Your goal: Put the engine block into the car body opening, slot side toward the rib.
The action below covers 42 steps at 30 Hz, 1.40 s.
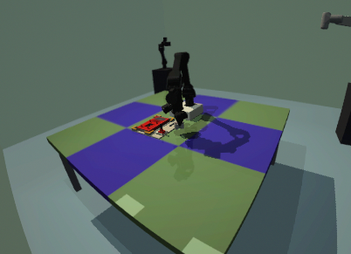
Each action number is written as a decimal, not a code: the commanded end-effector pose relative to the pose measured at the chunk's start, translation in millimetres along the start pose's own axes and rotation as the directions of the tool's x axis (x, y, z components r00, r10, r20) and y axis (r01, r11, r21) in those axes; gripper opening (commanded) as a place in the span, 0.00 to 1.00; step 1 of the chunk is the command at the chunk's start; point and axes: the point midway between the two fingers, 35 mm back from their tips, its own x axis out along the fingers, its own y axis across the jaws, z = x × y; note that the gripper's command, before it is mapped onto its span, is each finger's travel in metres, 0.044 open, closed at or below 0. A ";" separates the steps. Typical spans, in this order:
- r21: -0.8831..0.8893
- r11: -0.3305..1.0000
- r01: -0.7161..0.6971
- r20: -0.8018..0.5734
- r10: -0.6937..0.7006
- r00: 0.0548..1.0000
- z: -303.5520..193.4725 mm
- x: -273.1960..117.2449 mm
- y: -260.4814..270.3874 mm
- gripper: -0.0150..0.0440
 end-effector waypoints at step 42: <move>-0.134 0.991 -0.013 0.013 0.015 1.000 35.6 -73.8 -17.4 0.25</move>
